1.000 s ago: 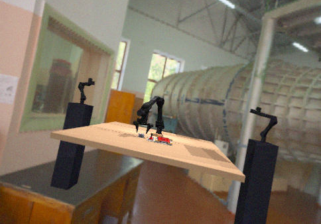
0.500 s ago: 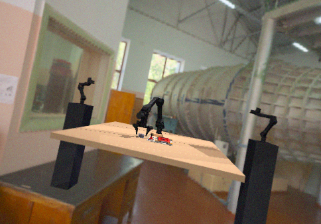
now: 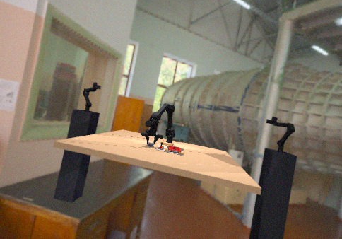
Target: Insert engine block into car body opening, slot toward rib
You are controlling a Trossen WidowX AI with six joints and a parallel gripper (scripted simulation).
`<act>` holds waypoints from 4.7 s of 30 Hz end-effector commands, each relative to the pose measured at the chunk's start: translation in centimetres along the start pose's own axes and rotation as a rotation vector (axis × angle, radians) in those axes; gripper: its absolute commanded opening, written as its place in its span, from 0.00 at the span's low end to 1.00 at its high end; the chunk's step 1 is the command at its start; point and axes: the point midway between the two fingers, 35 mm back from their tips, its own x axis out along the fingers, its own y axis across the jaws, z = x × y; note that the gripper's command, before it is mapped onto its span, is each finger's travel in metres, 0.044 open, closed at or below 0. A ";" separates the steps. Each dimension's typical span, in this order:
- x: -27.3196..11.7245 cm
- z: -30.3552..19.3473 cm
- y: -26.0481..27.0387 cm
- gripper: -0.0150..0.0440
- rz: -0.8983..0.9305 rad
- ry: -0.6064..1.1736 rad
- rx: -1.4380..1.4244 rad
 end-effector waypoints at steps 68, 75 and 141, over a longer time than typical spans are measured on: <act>-10.8 0.7 0.1 0.25 -0.004 0.263 0.008; -10.3 1.4 0.1 0.25 -0.008 0.499 0.010; 0.8 2.7 0.1 0.25 0.005 0.857 0.002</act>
